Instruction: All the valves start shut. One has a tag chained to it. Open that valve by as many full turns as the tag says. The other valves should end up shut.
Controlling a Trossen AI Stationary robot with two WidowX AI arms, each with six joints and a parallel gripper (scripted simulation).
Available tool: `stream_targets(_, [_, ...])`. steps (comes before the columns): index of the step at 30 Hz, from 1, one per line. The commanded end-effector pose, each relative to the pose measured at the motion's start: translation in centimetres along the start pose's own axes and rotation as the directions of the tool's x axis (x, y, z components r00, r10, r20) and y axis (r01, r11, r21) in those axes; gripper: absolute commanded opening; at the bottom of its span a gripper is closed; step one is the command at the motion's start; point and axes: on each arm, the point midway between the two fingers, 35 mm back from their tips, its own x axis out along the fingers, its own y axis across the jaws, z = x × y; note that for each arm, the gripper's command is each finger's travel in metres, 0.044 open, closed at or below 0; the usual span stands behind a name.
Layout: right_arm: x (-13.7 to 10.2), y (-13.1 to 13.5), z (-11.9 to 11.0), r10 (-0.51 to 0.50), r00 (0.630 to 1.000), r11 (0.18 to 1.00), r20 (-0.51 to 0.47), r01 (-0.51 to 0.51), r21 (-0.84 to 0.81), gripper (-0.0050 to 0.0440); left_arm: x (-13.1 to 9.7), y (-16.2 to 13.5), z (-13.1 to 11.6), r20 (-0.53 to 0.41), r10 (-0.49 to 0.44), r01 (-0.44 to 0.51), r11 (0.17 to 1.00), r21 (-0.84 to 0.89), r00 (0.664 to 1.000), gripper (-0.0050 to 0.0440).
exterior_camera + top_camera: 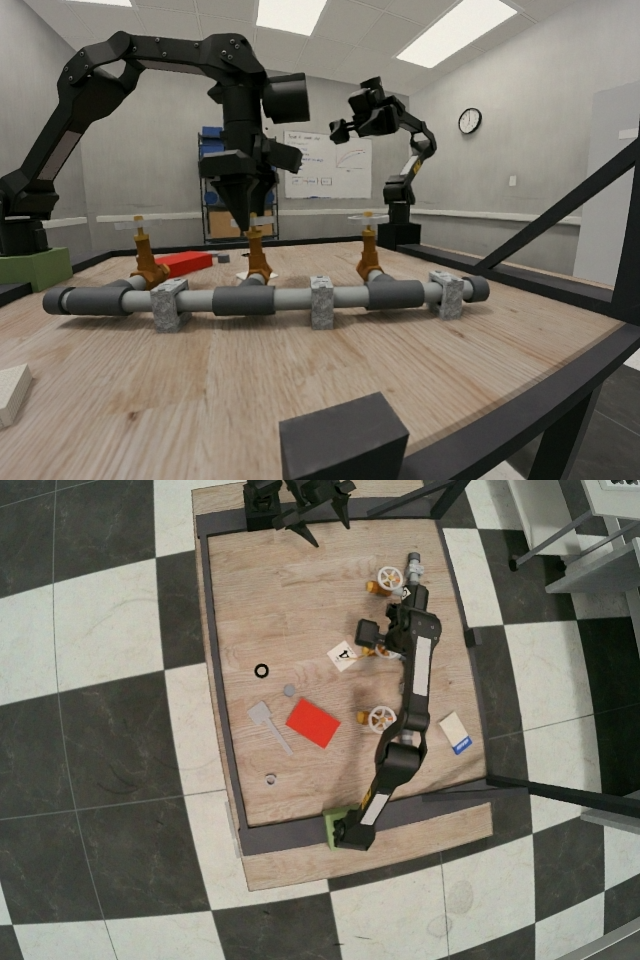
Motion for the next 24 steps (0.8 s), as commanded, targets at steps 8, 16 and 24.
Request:
stream_targets(8, [-0.44,0.05,0.87,0.001,1.000,1.000,0.029,-0.001,0.000,0.0400,-1.83,0.21,0.04,0.037,0.004,0.005,0.971,-0.240,0.999,0.0294])
stream_targets(16, [-0.44,0.05,0.87,0.001,1.000,1.000,0.029,-0.001,0.000,0.0400,-1.84,0.18,0.03,0.039,0.004,0.015,0.874,-0.485,0.999,0.0294])
stream_targets(24, [-0.44,0.05,0.87,0.001,1.000,1.000,0.029,-0.001,0.000,0.0400,-1.83,0.15,0.00,0.038,0.004,0.023,0.739,-0.674,0.999,0.0294])
